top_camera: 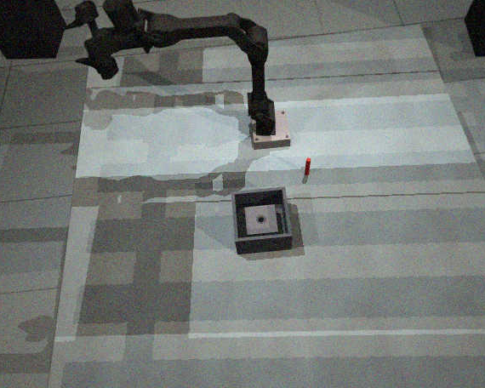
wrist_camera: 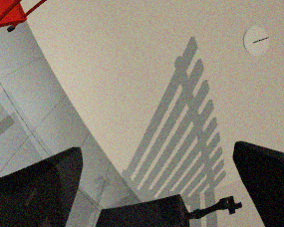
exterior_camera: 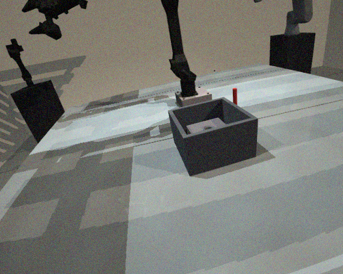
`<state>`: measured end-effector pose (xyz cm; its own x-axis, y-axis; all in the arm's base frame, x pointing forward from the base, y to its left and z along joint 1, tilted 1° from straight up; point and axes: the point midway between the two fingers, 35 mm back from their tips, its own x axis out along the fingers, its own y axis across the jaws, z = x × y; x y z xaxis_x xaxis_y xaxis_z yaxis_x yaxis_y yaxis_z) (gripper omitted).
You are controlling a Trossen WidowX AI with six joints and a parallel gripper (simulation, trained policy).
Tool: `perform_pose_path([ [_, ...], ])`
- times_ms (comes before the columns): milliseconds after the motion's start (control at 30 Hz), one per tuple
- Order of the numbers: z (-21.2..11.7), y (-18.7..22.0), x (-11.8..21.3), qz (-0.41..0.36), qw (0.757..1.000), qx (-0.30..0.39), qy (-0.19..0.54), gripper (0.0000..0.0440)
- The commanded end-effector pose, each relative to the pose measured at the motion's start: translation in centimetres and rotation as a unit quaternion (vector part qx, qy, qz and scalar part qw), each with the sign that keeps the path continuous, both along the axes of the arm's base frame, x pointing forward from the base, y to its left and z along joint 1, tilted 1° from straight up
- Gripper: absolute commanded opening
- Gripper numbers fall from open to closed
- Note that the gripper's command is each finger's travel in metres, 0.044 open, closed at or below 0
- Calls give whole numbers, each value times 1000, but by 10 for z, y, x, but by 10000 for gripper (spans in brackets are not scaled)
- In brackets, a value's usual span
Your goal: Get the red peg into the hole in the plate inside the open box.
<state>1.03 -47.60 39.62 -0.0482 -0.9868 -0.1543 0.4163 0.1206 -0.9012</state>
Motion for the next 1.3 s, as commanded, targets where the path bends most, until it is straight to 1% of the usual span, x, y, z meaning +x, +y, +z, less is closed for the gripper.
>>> perform_pose_path([
  [0, 2, 0, 6, 7, 1000, -3, -5, 425],
  [33, 2, 1, 13, 15, 1000, -4, -12, 440],
  [167, -2, 11, 55, 54, 997, 13, -51, 440],
  [367, -21, 42, 119, 101, 985, 73, -117, 440],
  [533, -38, 76, 164, 130, 968, 130, -167, 440],
  [733, -58, 125, 210, 154, 941, 206, -221, 440],
  [1000, -87, 205, 255, 160, 894, 314, -275, 440],
  [1133, -101, 249, 267, 151, 869, 369, -294, 440],
  [1267, -116, 292, 273, 132, 844, 421, -306, 440],
])
